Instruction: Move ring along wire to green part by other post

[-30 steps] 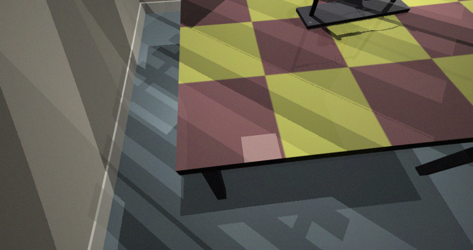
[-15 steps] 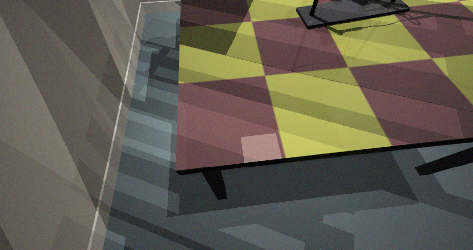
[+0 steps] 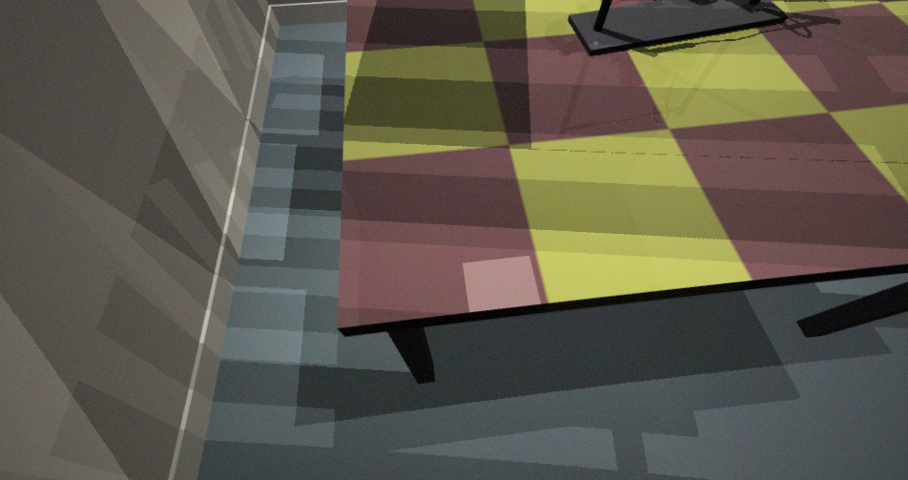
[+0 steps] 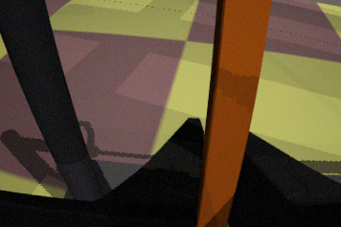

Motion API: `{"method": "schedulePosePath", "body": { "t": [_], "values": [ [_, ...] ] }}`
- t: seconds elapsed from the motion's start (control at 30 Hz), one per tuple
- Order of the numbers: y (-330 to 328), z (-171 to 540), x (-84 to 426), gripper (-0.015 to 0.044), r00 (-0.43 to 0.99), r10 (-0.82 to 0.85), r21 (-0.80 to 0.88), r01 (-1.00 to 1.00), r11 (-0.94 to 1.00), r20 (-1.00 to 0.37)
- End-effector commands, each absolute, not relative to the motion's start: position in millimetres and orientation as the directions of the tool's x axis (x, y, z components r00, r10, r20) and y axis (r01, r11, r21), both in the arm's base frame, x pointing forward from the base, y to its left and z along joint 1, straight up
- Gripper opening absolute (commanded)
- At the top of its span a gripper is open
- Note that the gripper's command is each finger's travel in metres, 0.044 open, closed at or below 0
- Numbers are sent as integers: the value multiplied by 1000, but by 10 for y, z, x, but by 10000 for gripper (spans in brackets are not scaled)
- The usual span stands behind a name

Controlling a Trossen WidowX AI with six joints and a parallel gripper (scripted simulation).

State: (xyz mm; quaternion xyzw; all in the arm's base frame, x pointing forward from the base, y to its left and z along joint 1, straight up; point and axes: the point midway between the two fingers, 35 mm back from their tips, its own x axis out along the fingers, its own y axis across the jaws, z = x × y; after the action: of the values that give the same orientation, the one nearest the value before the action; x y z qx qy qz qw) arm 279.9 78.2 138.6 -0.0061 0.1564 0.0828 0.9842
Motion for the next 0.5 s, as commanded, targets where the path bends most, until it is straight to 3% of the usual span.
{"method": "schedulePosePath", "body": {
  "t": [0.0,0.47],
  "values": [
    [792,1374,2806,-150,938,158,17,-161,987,-307],
    [797,1191,2807,-150,938,158,17,-161,987,-307]
  ]
}}
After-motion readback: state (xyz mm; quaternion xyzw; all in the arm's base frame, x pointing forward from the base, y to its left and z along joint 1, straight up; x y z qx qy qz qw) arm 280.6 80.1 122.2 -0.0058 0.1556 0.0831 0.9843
